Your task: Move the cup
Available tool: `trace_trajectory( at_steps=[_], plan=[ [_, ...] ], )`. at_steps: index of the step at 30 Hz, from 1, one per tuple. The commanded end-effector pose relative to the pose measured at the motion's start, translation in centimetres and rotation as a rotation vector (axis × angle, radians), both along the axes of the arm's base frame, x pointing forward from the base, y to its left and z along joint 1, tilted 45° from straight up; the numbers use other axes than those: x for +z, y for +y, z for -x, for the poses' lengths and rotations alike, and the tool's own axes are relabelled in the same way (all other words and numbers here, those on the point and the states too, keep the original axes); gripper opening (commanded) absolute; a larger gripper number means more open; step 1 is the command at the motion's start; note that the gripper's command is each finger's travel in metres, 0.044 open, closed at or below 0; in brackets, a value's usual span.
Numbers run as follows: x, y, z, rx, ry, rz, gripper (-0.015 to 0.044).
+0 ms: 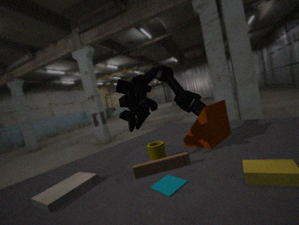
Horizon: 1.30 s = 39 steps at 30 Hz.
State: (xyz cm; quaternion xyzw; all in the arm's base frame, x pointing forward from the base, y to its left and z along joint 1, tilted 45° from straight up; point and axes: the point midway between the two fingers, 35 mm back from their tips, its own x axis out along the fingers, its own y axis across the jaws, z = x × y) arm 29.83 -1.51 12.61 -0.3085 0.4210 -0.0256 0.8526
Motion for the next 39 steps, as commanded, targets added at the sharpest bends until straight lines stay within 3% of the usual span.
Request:
trace_trajectory(
  at_steps=[1,3,5,39],
  plan=[
    [-5.4,-1.9,6.0,0.203,0.599,0.458,0.0167],
    [-5.9,-2.8,8.2,0.314,0.826,0.635,0.0167],
    [-5.9,-3.0,8.8,0.352,0.898,0.691,0.0167],
    [-7.7,-4.9,8.0,0.355,0.897,0.687,0.0167]
  ],
)
